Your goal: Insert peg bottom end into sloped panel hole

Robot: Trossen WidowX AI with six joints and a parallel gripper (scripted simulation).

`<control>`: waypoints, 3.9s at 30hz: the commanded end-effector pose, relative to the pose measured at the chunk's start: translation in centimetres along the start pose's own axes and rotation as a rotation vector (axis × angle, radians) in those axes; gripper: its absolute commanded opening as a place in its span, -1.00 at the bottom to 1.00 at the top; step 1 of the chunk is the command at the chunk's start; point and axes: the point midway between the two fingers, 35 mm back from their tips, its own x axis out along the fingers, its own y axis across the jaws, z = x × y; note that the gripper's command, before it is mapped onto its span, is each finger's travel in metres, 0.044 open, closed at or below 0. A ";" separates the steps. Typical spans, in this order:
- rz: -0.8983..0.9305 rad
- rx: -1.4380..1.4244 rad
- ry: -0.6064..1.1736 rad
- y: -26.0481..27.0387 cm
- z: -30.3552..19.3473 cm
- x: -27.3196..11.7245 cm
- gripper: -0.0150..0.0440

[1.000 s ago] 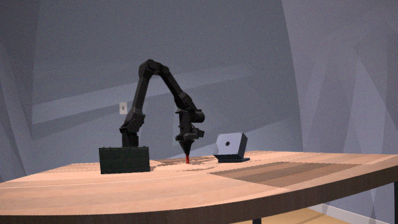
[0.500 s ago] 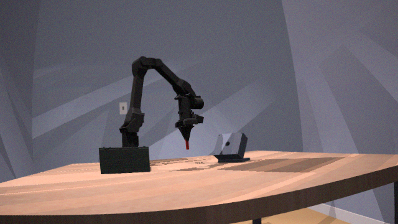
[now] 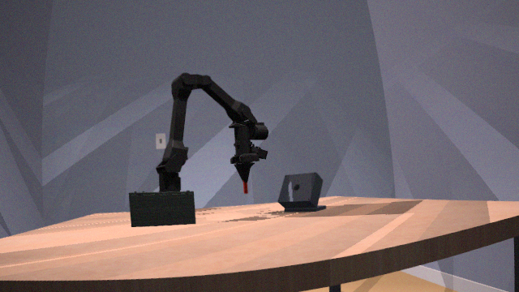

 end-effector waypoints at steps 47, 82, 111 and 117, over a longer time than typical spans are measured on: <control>0.238 0.287 -0.061 -4.0 2.5 0.6 -0.49; 0.394 0.463 -0.131 -7.2 3.8 0.5 -0.49; 0.518 0.592 -0.204 -10.2 4.5 0.0 -0.49; 0.544 0.617 -0.221 -10.9 4.6 -0.2 -0.49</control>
